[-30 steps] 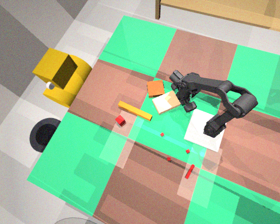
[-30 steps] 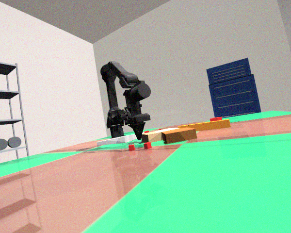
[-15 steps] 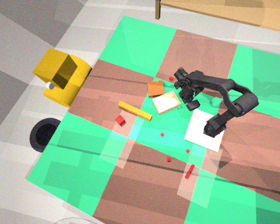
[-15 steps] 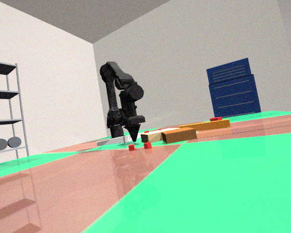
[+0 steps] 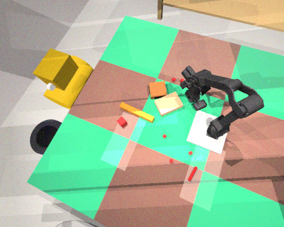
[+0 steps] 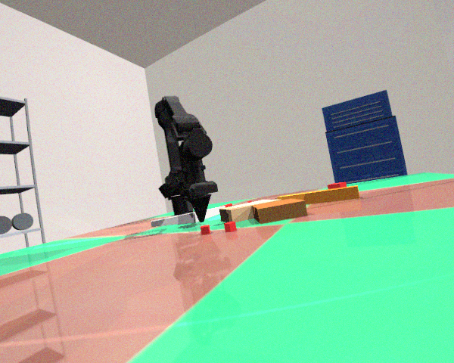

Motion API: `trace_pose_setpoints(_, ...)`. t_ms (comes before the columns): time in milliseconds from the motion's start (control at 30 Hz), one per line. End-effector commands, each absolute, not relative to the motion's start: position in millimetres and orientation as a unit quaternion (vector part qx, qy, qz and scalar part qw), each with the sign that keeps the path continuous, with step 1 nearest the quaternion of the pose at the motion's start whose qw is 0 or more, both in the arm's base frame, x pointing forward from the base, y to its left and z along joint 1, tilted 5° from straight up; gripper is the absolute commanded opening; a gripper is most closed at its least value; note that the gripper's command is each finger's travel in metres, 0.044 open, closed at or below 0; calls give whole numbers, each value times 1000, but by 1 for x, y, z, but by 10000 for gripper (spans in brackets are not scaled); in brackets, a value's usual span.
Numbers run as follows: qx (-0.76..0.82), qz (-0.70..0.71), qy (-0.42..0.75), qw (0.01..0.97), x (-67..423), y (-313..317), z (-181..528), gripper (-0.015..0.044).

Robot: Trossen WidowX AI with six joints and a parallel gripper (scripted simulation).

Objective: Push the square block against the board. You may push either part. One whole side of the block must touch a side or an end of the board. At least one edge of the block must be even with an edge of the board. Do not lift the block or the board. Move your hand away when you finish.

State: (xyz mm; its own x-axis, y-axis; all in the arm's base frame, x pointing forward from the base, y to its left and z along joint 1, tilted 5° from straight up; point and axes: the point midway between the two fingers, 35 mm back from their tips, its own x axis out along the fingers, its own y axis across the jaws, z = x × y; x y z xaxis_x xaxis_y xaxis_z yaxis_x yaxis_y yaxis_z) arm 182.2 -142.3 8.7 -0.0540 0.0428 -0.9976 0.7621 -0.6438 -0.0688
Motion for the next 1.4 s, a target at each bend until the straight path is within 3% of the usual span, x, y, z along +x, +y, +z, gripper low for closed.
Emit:
trace_pose_setpoints(0,631,-651,316,280,186,-144,34,0)
trace_pose_setpoints(300,627,-647,323,288,186,-144,62,0)
trace_pose_setpoints(1367,381,-379,616,576,193,-135,62,0)
